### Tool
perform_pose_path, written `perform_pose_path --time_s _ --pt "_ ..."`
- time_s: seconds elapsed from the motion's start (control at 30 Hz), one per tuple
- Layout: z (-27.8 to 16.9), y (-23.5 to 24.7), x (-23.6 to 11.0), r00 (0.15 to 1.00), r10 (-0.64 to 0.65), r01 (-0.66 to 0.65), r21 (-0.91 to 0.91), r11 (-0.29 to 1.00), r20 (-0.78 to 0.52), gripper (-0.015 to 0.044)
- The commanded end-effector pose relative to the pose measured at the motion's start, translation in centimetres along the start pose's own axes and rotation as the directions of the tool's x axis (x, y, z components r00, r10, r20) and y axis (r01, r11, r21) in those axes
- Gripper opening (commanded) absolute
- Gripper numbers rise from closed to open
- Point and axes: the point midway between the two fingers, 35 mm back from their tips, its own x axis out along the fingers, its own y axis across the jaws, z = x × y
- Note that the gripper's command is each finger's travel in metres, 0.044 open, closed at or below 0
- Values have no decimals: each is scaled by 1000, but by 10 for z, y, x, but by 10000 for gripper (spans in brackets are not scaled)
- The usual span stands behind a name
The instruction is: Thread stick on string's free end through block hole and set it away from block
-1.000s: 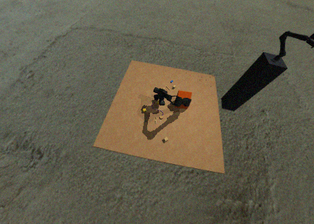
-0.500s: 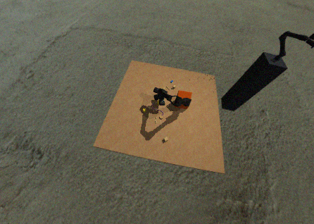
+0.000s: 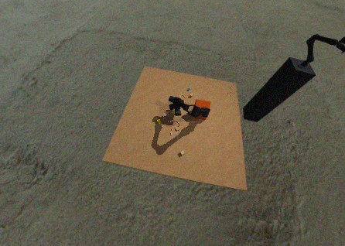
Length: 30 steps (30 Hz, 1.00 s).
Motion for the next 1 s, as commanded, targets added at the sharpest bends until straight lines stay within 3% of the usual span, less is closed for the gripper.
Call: perform_pose_path --time_s 0.0,0.1,0.17,0.97 --pt "1 0 -9 1000 -2 2 8 1000 -8 53" --pt "2 4 -50 999 -1 2 45 999 -42 123" --pt "1 6 -61 999 2 1 53 999 -51 123" --pt "2 4 -32 999 0 3 54 999 -51 123"
